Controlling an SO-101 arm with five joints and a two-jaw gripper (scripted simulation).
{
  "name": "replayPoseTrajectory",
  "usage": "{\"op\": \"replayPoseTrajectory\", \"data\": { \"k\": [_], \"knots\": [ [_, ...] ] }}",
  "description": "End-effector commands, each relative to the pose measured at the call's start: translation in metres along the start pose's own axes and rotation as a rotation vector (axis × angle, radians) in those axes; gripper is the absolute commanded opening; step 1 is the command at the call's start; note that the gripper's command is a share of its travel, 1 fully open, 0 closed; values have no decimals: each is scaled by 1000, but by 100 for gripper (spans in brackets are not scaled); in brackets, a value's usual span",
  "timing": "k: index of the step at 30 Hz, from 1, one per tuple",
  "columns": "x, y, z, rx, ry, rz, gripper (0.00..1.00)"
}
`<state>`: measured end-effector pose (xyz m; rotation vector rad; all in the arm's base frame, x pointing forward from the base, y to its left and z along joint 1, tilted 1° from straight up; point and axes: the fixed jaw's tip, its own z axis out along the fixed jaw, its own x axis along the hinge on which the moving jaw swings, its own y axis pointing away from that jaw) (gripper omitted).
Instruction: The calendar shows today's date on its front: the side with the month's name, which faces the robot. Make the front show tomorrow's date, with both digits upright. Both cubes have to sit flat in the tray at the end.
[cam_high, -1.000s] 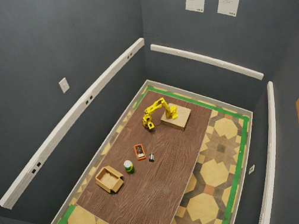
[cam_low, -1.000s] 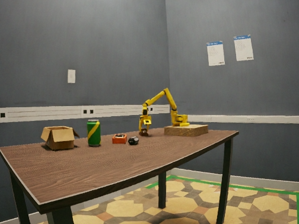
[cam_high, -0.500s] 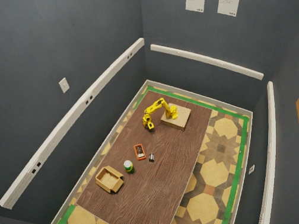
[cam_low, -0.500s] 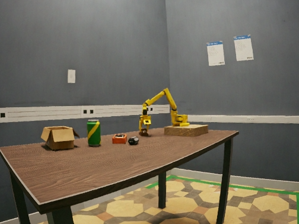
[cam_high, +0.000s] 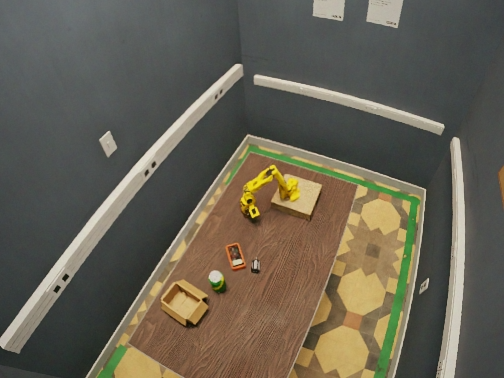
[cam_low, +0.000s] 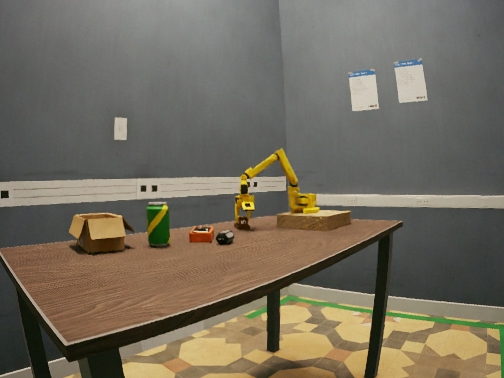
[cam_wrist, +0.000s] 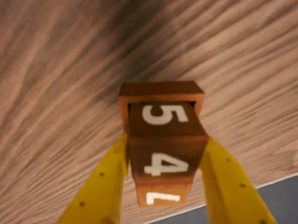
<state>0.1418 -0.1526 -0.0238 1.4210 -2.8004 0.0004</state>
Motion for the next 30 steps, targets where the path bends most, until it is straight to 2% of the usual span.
{"op": "replayPoseTrajectory", "data": {
  "k": [1,9,30],
  "knots": [
    [-2,1,2,-12,-3,6,6],
    [-2,1,2,-12,-3,6,0],
    [-2,1,-1,-12,-3,6,0]
  ]
}}
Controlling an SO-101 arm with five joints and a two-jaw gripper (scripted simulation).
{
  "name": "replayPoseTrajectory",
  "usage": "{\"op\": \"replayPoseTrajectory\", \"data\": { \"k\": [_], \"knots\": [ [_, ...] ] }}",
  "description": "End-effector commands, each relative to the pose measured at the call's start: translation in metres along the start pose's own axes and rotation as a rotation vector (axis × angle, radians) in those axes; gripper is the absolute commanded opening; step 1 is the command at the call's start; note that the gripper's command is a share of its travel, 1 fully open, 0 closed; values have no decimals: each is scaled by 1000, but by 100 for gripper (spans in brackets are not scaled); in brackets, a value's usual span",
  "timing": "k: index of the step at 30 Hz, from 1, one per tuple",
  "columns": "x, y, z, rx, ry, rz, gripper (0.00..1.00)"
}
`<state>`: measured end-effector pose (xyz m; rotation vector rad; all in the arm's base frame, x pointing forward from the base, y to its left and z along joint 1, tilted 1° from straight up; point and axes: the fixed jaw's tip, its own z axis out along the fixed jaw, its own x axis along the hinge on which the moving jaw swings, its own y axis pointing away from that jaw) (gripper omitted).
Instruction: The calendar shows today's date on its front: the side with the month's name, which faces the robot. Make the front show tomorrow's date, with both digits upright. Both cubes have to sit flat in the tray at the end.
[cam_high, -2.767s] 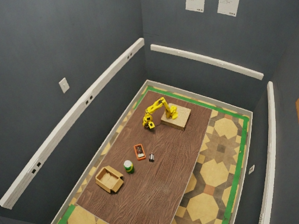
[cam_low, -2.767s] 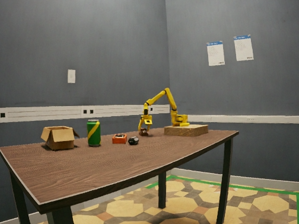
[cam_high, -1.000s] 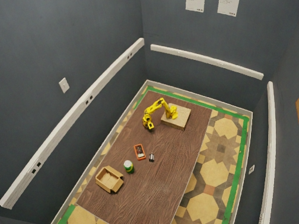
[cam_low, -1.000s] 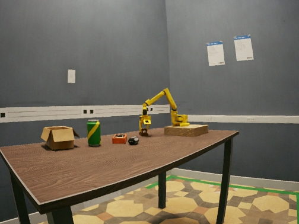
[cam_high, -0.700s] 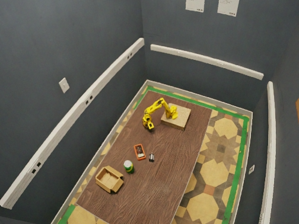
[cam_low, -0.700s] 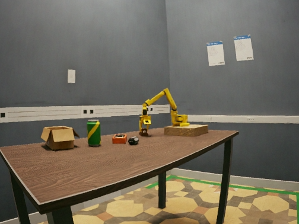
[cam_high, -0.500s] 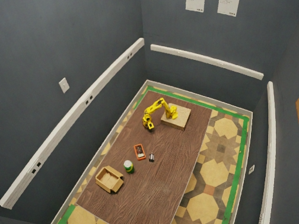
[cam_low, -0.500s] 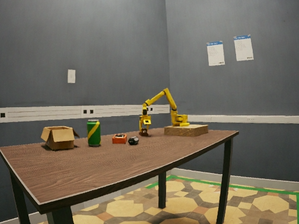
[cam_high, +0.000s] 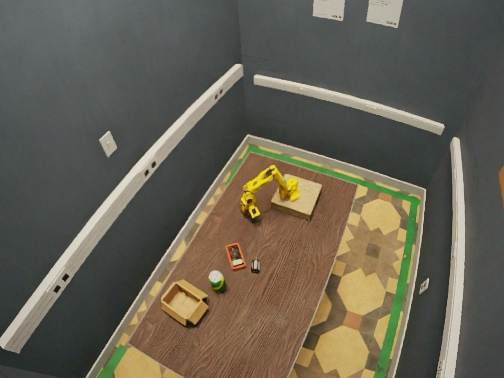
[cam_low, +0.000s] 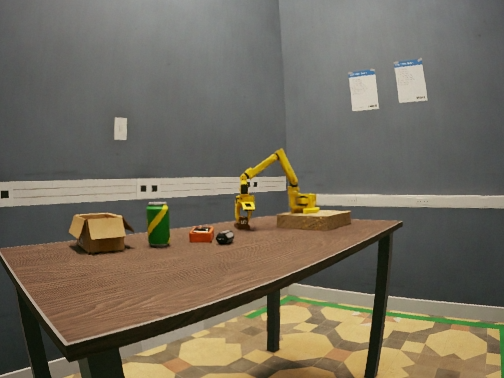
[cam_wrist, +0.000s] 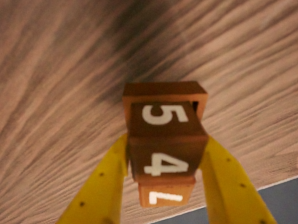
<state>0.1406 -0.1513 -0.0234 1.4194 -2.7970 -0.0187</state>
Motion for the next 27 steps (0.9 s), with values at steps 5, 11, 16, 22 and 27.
{"op": "replayPoseTrajectory", "data": {
  "k": [5,11,16,22,27],
  "knots": [
    [-1,-1,-1,1,-1,6,0],
    [-1,-2,-3,1,-1,6,0],
    [-1,-3,-4,1,-1,6,0],
    [-1,-3,-4,1,-1,6,0],
    [-1,-4,-6,1,-1,6,0]
  ]
}}
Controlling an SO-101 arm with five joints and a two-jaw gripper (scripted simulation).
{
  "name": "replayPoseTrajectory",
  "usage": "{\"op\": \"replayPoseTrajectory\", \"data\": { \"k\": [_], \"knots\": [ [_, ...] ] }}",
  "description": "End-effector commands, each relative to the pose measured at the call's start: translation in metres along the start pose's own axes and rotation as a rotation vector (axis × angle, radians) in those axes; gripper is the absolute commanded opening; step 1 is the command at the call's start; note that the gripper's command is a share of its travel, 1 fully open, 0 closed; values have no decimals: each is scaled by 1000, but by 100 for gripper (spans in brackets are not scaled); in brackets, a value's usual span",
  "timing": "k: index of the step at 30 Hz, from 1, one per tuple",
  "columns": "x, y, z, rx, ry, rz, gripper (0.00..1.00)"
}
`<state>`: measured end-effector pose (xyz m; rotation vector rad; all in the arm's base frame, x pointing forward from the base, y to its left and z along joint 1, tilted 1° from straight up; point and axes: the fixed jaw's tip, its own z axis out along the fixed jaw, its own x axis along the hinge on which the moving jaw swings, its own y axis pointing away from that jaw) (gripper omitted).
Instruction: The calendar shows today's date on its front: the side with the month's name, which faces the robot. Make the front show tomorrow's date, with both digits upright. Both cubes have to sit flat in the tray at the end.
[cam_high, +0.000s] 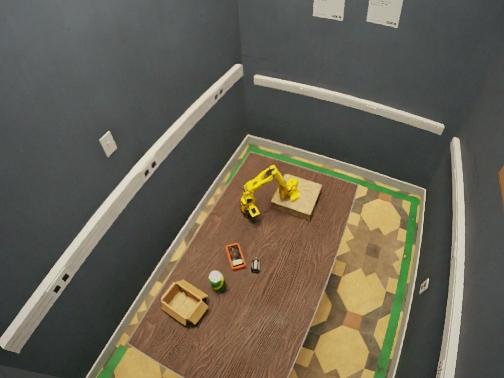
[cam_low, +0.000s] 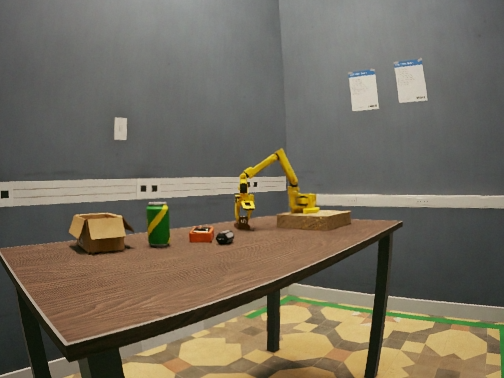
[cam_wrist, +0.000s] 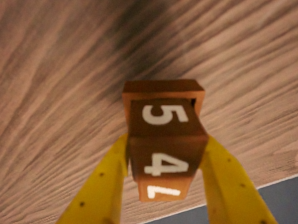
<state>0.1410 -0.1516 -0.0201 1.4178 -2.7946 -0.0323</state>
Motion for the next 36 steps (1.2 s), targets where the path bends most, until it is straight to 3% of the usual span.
{"op": "replayPoseTrajectory", "data": {
  "k": [1,36],
  "knots": [
    [-1,-3,-3,10,0,6,0],
    [-1,-5,-10,10,0,6,0]
  ]
}}
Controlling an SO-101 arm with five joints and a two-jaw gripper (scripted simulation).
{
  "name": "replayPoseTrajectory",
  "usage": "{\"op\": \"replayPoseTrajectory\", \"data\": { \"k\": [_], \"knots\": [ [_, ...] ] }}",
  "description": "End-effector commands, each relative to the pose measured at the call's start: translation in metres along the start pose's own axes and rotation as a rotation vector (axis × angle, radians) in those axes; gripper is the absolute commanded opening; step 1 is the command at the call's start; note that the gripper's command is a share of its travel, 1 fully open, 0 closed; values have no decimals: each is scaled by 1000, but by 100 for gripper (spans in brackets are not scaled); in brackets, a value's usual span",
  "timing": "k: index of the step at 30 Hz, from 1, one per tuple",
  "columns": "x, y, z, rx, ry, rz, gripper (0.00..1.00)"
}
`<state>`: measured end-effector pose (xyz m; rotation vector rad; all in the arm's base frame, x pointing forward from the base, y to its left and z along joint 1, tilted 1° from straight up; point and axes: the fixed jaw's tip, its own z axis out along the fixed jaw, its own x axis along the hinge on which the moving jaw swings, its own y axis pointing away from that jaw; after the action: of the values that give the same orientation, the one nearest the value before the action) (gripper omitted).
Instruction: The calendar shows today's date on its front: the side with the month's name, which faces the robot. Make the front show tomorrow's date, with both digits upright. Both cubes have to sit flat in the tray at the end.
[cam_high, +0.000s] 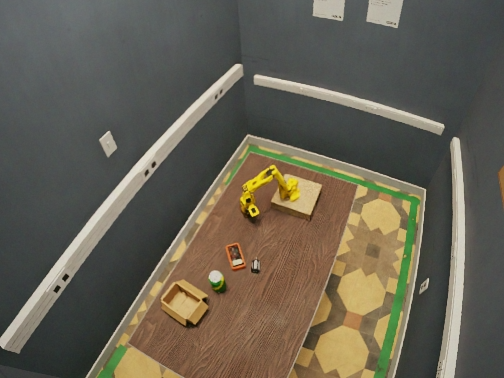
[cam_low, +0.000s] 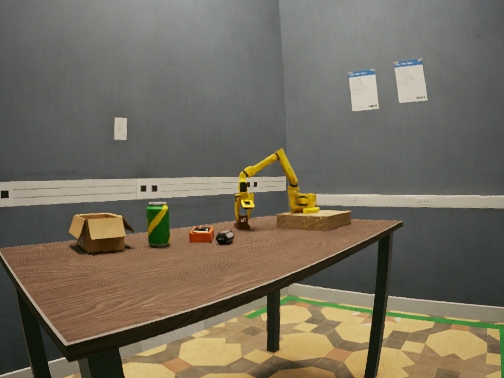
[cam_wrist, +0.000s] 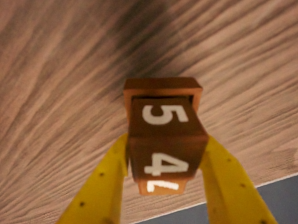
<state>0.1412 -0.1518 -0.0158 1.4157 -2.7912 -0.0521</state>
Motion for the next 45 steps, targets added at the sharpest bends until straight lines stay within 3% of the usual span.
{"op": "replayPoseTrajectory", "data": {
  "k": [1,28,45],
  "knots": [
    [-1,-4,-6,23,3,6,0],
    [-1,-5,-10,23,3,6,0],
    [-2,-2,-34,23,3,6,0]
  ]
}}
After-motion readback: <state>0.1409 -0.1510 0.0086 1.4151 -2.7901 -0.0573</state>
